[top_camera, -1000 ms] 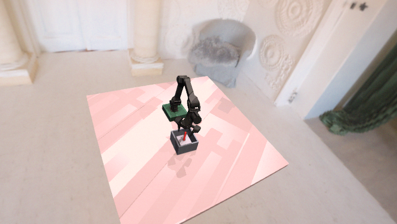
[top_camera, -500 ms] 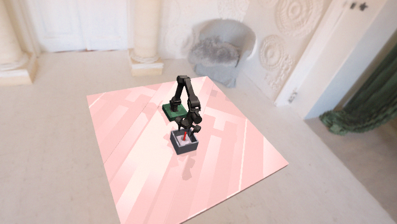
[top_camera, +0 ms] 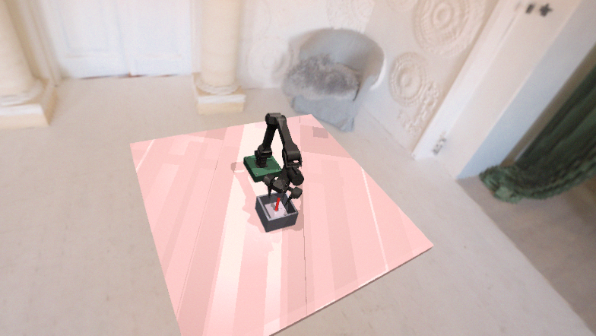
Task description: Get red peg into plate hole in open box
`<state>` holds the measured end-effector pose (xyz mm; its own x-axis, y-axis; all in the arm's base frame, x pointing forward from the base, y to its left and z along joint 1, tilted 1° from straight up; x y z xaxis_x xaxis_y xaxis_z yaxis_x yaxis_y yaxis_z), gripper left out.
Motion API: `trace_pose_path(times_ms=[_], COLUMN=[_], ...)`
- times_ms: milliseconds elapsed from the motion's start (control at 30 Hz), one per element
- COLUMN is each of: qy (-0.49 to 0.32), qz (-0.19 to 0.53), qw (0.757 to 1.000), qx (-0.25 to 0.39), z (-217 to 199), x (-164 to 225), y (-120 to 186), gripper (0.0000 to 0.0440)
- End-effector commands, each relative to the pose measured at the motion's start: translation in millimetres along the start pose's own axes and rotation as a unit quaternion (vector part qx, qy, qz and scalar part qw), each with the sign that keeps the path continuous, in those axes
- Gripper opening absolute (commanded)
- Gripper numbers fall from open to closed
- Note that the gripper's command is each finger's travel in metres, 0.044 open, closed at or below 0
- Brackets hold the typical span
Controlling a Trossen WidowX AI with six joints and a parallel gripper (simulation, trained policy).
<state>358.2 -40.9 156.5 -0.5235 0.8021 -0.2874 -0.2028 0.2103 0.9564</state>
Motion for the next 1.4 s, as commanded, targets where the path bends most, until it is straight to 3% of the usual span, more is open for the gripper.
trace_pose_path(times_ms=[0, 1367], qy=[0.004, 0.022], qz=[-0.001, -0.001], qw=[1.0, 1.0], qx=[0.003, 0.005], z=[-1.1, -0.6], x=[0.6, 6.4], y=[0.0, 2.5], gripper=[0.044, 0.044])
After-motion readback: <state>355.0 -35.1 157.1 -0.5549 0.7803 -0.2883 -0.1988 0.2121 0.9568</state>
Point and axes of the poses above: the point midway between the two fingers, 35 mm back from their tips, its own y axis back along the fingers, its own z axis across the jaws, x = y × z, the point moved 1 cm from there along y, back along the fingers, and after that the axes turned 9 degrees about -y, right-handed, at the moved point
